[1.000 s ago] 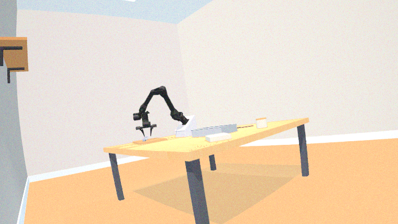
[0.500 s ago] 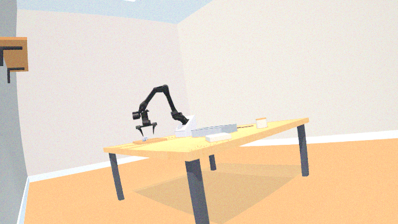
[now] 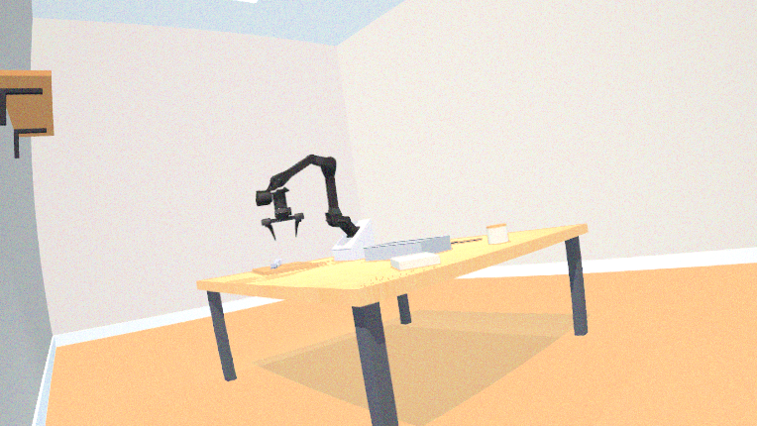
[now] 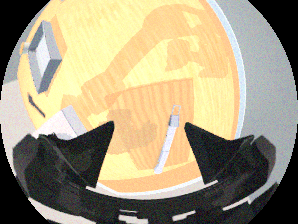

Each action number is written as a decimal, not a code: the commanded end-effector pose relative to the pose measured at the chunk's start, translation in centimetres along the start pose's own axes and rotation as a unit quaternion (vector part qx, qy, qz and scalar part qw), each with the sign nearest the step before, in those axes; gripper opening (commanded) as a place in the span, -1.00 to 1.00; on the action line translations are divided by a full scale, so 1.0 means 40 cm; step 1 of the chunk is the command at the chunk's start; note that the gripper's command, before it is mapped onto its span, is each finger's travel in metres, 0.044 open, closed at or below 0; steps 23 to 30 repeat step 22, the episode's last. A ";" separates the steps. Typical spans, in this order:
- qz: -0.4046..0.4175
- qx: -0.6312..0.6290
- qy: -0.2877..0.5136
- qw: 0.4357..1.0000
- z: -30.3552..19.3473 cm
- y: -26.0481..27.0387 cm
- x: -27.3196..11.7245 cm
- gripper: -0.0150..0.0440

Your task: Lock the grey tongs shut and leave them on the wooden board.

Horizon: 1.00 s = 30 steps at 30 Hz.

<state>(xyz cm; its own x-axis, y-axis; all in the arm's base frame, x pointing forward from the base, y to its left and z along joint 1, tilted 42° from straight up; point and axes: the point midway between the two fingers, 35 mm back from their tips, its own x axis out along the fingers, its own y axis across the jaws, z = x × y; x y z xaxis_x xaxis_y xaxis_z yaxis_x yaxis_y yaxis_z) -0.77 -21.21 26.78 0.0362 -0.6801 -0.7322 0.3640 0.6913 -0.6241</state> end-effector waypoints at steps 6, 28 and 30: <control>-0.007 -0.005 -0.006 1.000 0.002 -0.001 -0.085 1.00; -0.007 -0.005 -0.006 1.000 0.002 -0.001 -0.085 1.00; -0.007 -0.005 -0.006 1.000 0.002 -0.001 -0.085 1.00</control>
